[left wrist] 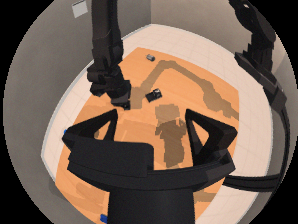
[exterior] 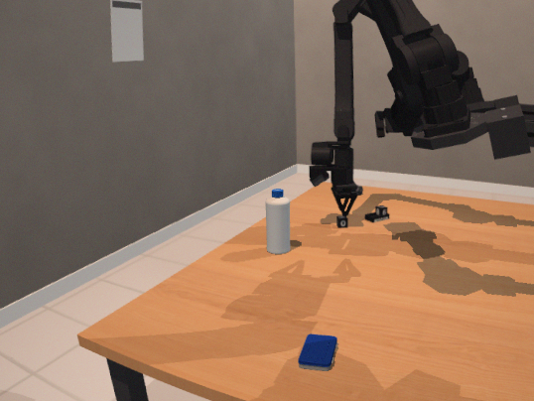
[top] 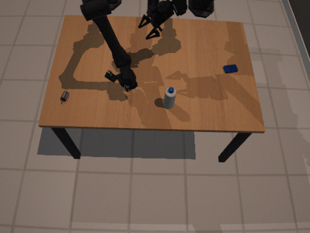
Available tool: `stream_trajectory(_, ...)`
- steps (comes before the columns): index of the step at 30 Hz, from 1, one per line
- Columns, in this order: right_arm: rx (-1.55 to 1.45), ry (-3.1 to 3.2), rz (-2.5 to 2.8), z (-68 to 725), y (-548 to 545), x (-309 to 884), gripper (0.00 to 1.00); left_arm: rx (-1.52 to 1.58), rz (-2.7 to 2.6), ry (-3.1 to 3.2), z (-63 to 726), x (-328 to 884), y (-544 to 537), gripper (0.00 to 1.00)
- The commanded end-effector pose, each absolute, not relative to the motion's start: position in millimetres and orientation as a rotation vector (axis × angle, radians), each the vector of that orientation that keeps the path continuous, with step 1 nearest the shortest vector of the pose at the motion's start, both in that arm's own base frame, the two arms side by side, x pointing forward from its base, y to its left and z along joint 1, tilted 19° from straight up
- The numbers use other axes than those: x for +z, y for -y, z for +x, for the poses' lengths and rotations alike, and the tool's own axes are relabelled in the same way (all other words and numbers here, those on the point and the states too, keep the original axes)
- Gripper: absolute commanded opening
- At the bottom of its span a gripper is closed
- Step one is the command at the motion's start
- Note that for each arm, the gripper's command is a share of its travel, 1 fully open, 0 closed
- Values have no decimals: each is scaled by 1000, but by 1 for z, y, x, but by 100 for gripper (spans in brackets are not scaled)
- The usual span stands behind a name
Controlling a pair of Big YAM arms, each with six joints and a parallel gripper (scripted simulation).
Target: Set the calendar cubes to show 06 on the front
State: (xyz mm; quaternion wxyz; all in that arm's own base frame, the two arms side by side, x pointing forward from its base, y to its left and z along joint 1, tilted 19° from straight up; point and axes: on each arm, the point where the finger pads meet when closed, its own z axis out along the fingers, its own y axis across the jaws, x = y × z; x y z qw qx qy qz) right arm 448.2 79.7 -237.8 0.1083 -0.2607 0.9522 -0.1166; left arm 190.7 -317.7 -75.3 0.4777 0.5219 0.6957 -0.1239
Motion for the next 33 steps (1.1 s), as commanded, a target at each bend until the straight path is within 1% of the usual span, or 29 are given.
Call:
stream_trajectory(1, -338, -2776, -819, 449, -93, -243, 53, -312, 1252, -1695, 193, -70, 318, 100)
stream_trajectory(20, -342, -2785, -803, 459, -82, -268, 53, -312, 1252, -1695, 193, -70, 318, 100)
stream_trajectory(31, -340, -2766, -795, 466, -86, -259, 53, -312, 1252, -1695, 193, -70, 318, 100)
stream_trajectory(32, -340, -2766, -795, 466, -86, -259, 45, -312, 1252, -1695, 193, -70, 318, 100)
stream_trajectory(33, -341, -2777, -797, 462, -87, -260, 45, -312, 1252, -1695, 193, -70, 318, 100)
